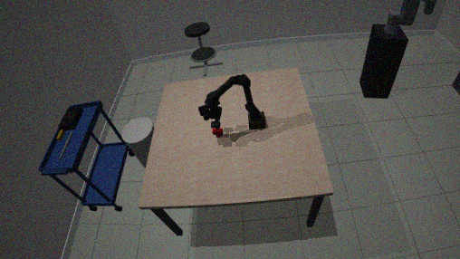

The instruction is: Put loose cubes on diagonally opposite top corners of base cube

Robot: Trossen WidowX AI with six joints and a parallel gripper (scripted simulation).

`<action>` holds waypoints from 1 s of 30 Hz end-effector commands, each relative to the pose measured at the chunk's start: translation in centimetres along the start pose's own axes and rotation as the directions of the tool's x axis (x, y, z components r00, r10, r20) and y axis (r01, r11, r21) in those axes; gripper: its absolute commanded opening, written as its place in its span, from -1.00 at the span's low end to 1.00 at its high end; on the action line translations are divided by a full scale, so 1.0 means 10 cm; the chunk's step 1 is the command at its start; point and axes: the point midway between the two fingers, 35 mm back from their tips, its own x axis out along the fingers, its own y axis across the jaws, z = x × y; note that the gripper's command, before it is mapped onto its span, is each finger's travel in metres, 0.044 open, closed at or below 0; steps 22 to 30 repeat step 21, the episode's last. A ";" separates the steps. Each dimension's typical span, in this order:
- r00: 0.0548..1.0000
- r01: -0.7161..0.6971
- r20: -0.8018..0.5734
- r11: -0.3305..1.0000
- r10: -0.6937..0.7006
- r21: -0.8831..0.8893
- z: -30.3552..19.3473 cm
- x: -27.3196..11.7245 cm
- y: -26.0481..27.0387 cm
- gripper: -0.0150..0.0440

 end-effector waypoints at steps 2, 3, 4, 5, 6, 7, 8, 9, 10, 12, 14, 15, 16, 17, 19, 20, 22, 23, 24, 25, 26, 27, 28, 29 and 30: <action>1.000 -0.002 -0.002 1.000 0.002 0.001 -0.03 0.00 0.20 0.86; 1.000 -0.003 -0.002 1.000 0.003 0.001 -0.07 0.00 0.35 0.86; 1.000 -0.005 -0.003 1.000 0.005 0.001 -0.11 -0.01 0.49 0.86; 1.000 -0.006 -0.004 1.000 0.006 0.001 -0.15 -0.01 0.63 0.86; 1.000 -0.007 -0.004 1.000 0.007 0.001 -0.21 -0.02 0.77 0.86; 1.000 -0.008 -0.005 1.000 0.008 0.001 -0.27 -0.02 0.91 0.86; 1.000 -0.009 -0.005 1.000 0.009 0.001 -0.33 -0.02 1.02 0.86; 1.000 -0.009 -0.005 1.000 0.009 0.001 -0.37 -0.02 1.09 0.86; 1.000 -0.009 -0.005 1.000 0.009 0.001 -0.38 -0.03 1.11 0.86; 1.000 -0.009 -0.005 1.000 0.009 0.001 -0.38 -0.03 1.11 0.86; 1.000 -0.009 -0.005 1.000 0.009 0.001 -0.38 -0.03 1.11 0.86; 1.000 -0.009 -0.005 1.000 0.009 0.001 -0.38 -0.03 1.11 0.86; 1.000 -0.009 -0.005 1.000 0.009 0.001 -0.38 -0.03 1.11 0.86; 1.000 -0.009 -0.005 1.000 0.009 0.001 -0.38 -0.03 1.11 0.86; 1.000 -0.009 -0.005 1.000 0.009 0.001 -0.38 -0.03 1.11 0.86; 1.000 -0.009 -0.005 1.000 0.009 0.001 -0.38 -0.03 1.11 0.86; 1.000 -0.009 -0.005 1.000 0.009 0.001 -0.38 -0.03 1.11 0.86; 1.000 -0.009 -0.005 1.000 0.009 0.001 -0.38 -0.03 1.11 0.86; 1.000 -0.009 -0.005 1.000 0.009 0.001 -0.38 -0.03 1.11 0.86; 1.000 -0.009 -0.005 1.000 0.009 0.001 -0.38 -0.03 1.11 0.86; 1.000 -0.009 -0.005 1.000 0.009 0.001 -0.38 -0.03 1.11 0.86; 1.000 -0.009 -0.005 1.000 0.009 0.001 -0.38 -0.03 1.11 0.86; 1.000 -0.009 -0.005 1.000 0.009 0.001 -0.38 -0.03 1.11 0.86; 1.000 -0.009 -0.005 1.000 0.009 0.001 -0.38 -0.03 1.11 0.86; 1.000 -0.009 -0.005 1.000 0.009 0.001 -0.38 -0.03 1.11 0.86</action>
